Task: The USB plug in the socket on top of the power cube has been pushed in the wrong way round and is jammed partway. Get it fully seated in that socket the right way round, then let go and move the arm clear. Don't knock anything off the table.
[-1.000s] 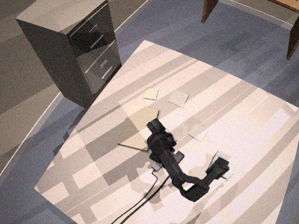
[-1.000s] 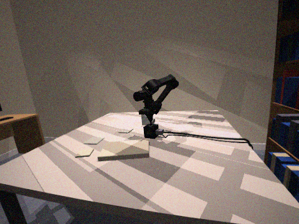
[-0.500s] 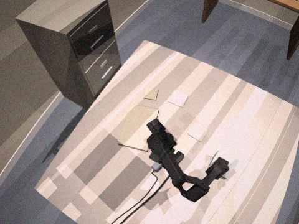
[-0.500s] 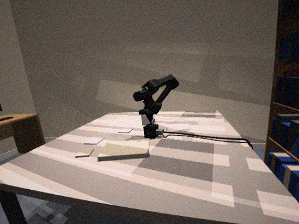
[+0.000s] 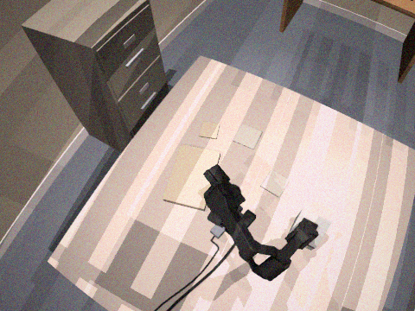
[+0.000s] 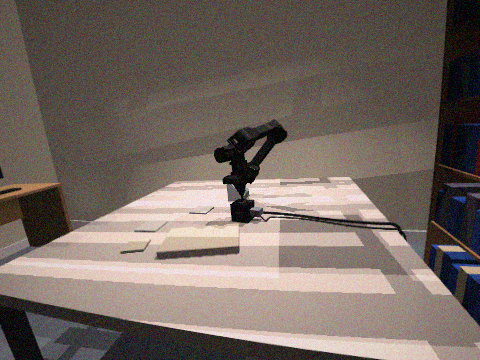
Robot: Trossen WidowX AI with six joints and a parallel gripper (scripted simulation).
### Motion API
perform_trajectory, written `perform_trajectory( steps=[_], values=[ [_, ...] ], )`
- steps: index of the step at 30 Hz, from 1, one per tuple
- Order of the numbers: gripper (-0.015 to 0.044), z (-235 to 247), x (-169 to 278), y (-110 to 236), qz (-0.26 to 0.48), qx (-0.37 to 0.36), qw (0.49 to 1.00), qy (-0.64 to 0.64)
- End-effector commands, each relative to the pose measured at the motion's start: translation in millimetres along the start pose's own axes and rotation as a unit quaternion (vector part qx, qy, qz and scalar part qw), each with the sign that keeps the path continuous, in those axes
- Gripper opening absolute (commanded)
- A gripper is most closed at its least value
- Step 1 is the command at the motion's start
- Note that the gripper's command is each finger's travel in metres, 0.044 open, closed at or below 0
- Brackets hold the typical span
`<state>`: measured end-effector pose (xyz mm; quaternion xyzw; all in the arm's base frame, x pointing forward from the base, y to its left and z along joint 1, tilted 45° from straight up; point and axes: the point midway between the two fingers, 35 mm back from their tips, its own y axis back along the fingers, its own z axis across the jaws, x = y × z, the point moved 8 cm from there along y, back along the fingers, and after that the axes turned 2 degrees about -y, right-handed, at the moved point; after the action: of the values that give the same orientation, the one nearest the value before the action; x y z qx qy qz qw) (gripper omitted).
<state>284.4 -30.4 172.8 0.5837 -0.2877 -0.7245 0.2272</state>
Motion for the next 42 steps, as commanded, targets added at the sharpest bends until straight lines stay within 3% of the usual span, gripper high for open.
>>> perform_trajectory(
  steps=[1,29,33,42],
  values=[
    [0.0,-0.2,-1.1,-2.5,-0.002,-0.002,1.0,0.001],
    [0.0,-0.2,-1.1,-2.5,-0.002,-0.002,1.0,0.001],
    [0.0095,0.0,0.0,-0.4,0.0,0.0,1.0,0.0],
    [0.0095,0.0,0.0,-0.4,0.0,0.0,1.0,0.0]
  ],
)
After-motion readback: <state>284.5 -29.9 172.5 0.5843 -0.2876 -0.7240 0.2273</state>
